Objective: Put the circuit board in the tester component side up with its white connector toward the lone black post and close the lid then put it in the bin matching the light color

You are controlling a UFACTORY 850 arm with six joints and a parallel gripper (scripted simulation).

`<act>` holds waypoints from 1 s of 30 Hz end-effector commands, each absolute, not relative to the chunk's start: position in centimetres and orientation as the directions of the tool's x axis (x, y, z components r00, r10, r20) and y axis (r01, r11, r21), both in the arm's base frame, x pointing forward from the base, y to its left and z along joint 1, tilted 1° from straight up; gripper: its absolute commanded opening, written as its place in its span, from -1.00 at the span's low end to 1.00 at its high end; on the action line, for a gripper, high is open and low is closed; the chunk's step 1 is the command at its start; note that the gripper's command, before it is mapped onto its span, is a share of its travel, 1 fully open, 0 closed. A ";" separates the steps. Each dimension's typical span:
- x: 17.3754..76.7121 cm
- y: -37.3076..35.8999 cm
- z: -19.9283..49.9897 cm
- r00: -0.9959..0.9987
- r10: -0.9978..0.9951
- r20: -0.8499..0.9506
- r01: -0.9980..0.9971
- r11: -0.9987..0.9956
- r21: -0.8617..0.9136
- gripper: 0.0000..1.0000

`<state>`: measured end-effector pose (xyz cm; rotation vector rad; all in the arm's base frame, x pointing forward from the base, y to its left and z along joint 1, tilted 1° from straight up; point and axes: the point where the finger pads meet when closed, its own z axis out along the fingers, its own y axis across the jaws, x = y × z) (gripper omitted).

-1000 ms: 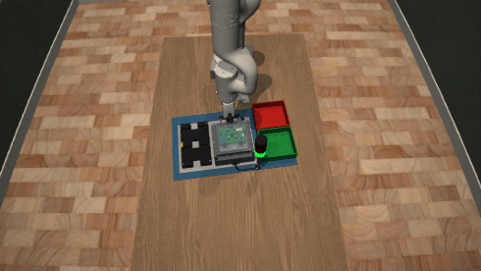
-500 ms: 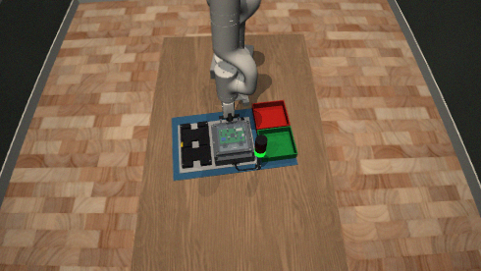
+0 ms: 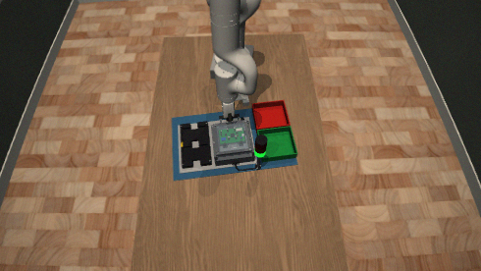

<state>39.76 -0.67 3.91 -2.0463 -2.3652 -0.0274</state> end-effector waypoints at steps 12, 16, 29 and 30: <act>39.8 -0.7 4.0 -0.144 0.989 0.022 0.990 0.144 0.006 -1.00; 39.8 -0.7 4.0 -0.144 0.989 0.022 0.990 0.144 0.006 -1.00; 40.0 -0.7 5.3 -0.144 0.989 0.022 0.990 0.144 0.006 -1.00; 40.0 -0.7 5.6 -0.144 0.989 0.022 0.990 0.144 0.006 -1.00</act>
